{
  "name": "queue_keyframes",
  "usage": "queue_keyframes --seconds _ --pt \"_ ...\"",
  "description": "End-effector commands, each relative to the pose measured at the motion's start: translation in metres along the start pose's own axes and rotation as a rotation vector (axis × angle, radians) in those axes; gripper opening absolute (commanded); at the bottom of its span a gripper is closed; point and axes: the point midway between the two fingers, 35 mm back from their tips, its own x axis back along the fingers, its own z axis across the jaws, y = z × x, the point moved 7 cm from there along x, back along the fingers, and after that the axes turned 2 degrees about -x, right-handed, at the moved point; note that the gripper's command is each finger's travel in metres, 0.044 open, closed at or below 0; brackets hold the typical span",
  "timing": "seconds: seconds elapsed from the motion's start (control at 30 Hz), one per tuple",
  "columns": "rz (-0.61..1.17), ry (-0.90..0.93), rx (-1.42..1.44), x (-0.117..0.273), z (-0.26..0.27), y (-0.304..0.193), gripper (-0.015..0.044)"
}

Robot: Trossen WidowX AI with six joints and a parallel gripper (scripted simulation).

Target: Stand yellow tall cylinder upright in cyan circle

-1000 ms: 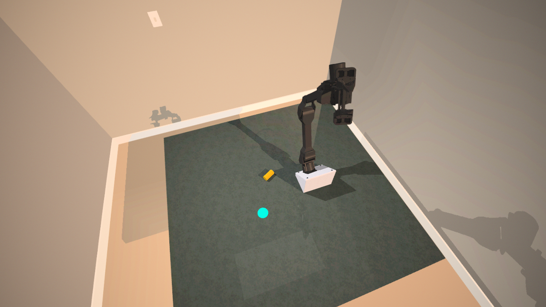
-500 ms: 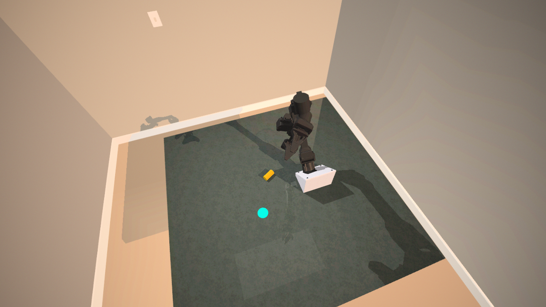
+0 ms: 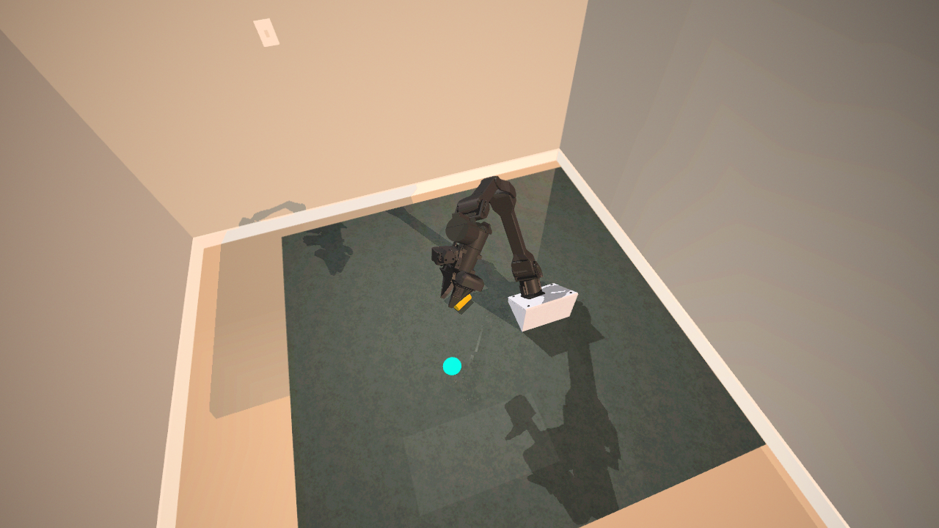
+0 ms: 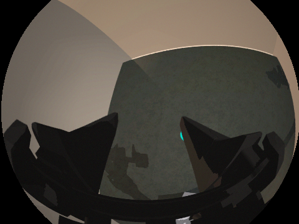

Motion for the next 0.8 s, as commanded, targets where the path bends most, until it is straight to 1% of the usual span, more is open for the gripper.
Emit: queue_keyframes --seconds 0.0,0.2,0.4,0.63,0.77 --pt "0.073 -0.113 0.089 -0.017 -0.034 -0.005 0.0309" --pt "0.252 -0.281 0.244 -0.041 -0.096 -0.019 0.0309" --pt "0.474 -0.397 0.393 -0.053 -0.154 -0.040 0.0309" --pt "0.766 -0.454 0.551 -0.053 -0.214 -0.071 0.0309" --pt "0.796 -0.455 0.565 -0.053 -0.219 -0.074 0.0309"
